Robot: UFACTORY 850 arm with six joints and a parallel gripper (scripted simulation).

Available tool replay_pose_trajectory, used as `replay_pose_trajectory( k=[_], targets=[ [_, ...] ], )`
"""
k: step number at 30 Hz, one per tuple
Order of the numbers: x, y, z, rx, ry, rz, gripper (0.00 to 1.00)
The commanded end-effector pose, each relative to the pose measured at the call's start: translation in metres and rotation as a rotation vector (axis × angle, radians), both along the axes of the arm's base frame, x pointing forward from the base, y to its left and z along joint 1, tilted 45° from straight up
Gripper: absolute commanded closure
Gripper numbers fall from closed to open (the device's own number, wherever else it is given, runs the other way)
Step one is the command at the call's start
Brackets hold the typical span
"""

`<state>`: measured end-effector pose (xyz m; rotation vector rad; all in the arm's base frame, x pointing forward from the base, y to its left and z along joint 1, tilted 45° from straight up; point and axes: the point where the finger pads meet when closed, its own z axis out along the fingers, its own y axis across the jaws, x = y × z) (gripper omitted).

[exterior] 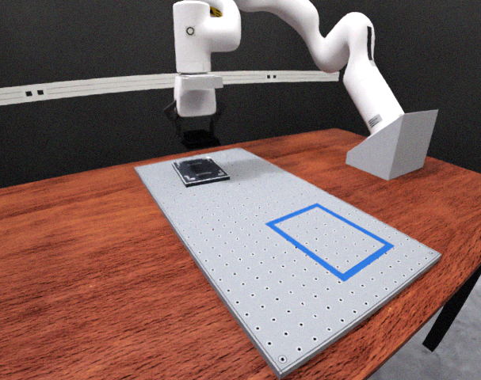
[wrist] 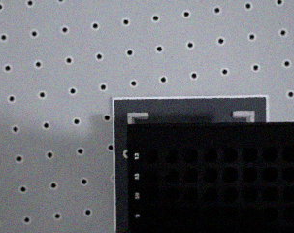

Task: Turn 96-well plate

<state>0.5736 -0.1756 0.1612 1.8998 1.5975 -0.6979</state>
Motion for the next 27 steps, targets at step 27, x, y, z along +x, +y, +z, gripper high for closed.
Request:
replay_pose_trajectory(
  k=[27],
  targets=[
    [0.000, -0.015, -0.016, 0.000, -0.002, 0.001, 1.00]
  ],
)
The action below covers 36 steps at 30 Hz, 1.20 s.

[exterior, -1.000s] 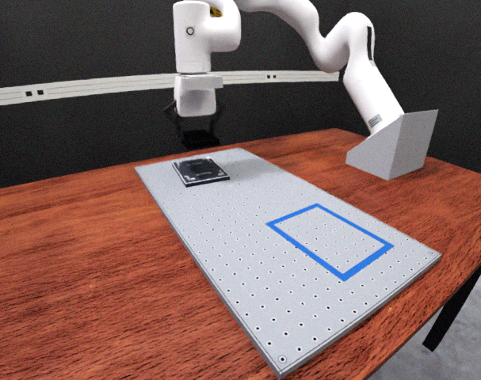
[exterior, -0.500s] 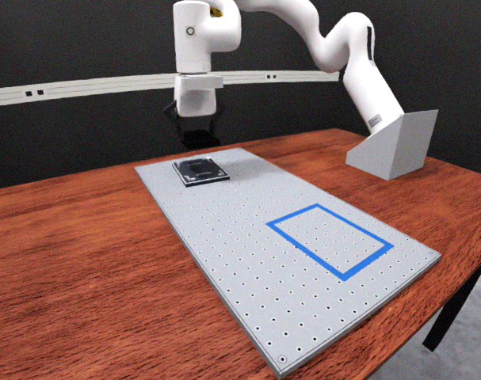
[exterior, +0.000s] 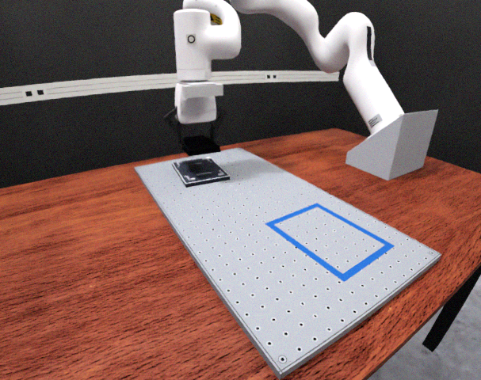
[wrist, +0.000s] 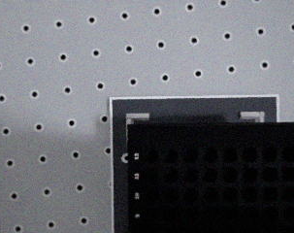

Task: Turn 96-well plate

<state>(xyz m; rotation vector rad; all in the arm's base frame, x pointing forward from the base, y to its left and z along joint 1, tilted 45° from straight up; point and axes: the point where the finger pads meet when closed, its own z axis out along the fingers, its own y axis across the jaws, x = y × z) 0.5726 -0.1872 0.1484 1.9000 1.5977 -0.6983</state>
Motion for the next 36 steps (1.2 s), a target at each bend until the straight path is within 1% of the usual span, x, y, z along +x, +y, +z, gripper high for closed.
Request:
replay_pose_trajectory(
  k=[1, 29, 36],
  targets=[
    [0.001, -0.005, -0.005, 0.000, -0.002, 0.001, 1.00],
    [-0.001, -0.035, -0.035, 0.000, -0.002, 0.001, 1.00],
    [-0.001, -0.035, -0.035, 0.000, -0.002, 0.001, 1.00]
  ],
)
